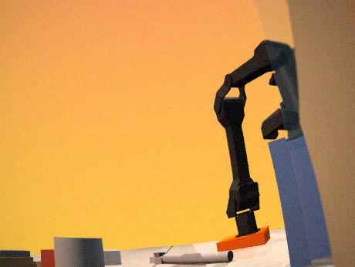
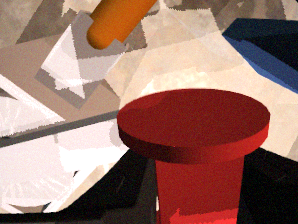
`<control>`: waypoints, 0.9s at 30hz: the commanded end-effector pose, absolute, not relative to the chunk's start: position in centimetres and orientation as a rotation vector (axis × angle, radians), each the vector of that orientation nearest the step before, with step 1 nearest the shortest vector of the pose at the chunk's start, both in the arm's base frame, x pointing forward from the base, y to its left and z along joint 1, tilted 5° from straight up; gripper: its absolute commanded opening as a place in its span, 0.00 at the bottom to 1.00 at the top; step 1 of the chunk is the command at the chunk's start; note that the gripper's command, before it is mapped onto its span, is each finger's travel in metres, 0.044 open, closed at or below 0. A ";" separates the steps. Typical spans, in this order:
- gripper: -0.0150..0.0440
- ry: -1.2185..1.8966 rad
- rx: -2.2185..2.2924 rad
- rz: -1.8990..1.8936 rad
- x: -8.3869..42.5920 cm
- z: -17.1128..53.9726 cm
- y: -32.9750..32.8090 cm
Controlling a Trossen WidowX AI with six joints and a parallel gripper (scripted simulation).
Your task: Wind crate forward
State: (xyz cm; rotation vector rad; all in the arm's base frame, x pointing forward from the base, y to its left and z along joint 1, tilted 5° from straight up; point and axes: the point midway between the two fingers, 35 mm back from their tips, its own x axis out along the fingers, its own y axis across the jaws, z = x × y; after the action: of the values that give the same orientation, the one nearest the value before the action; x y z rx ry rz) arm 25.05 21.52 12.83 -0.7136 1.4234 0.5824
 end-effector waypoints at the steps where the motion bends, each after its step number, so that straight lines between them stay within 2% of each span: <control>1: 0.25 1.408 -0.701 0.592 25.6 12.7 22.8; 27: 0.25 1.406 -0.700 0.594 26.3 12.7 25.4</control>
State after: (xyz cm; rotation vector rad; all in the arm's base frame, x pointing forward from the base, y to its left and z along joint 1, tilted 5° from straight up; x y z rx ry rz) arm 26.00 23.58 12.86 -0.7131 1.4285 0.5680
